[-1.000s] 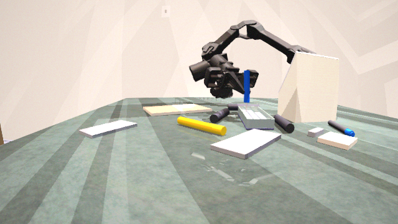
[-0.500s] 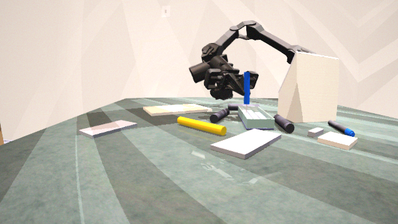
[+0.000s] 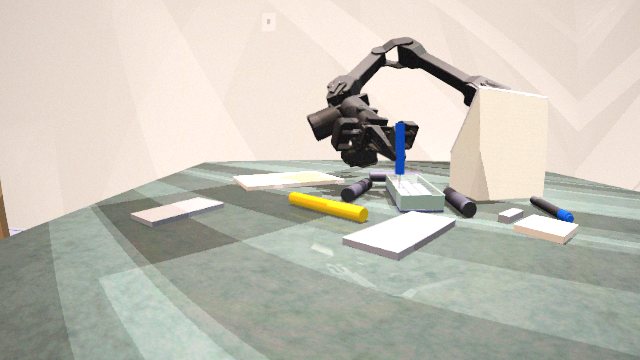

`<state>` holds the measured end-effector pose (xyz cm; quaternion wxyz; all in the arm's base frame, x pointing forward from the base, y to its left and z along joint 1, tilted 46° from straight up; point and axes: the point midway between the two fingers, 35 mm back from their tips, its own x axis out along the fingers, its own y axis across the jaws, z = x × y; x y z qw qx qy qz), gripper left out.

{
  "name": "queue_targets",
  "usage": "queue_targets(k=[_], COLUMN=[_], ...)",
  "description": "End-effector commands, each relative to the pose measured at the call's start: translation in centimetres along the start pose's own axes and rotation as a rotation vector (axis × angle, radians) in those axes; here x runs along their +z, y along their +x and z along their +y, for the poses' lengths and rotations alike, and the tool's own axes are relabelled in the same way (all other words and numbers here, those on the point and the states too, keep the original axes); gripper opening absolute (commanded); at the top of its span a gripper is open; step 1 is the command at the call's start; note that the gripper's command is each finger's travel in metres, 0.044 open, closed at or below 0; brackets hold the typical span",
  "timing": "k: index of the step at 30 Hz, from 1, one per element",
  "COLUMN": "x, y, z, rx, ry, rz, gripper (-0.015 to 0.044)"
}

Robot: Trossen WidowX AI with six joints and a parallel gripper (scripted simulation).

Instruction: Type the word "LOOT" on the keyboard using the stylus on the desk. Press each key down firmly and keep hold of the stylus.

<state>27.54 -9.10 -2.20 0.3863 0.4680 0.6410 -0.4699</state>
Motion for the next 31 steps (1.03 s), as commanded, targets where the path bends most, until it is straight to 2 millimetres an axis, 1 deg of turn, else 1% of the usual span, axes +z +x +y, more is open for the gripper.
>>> queue_targets(k=[1, 9, 12, 17, 31], x=[0.2, -0.1, -1.0, -3.1, -3.0], y=[0.1, 0.0, -0.6, -1.8, -1.6], z=[0.0, 0.0, 0.0, 0.0, 0.1], rx=[-0.003, -0.003, -0.002, -0.002, -0.002], ry=[-0.002, -0.002, -0.002, -0.002, -0.013], rz=[-0.003, -0.003, -0.003, -0.002, -0.007], gripper=[0.0081, 0.0081, 0.0081, 0.0081, 0.0081])
